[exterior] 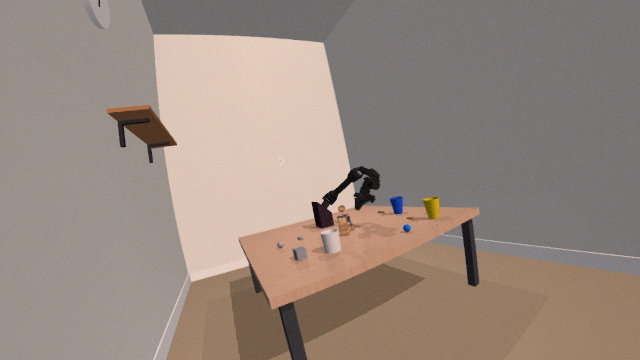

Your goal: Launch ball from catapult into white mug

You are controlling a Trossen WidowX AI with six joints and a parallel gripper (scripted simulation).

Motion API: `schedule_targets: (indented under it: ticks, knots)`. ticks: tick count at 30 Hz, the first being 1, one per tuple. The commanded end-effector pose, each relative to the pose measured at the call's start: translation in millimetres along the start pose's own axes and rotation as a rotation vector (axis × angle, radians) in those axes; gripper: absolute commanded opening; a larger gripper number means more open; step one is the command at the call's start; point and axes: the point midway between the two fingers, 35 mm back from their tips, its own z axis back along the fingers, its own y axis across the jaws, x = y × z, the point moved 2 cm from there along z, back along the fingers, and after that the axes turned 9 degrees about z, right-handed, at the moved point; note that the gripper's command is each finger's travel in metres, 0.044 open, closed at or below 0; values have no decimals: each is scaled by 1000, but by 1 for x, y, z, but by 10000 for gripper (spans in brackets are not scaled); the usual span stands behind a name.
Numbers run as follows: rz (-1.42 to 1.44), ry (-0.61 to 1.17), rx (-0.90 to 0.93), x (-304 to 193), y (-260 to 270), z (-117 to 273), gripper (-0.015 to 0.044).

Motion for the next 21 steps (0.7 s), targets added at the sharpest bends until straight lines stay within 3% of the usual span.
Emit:
schedule_targets:
  ticks: [1,3,21]
  knots:
    - [-136,-68,-19,-5,-28,-4,394]
    - [-197,-99,-29,-9,-40,-5,440]
    - [-731,-400,-84,-62,-150,-9,440]
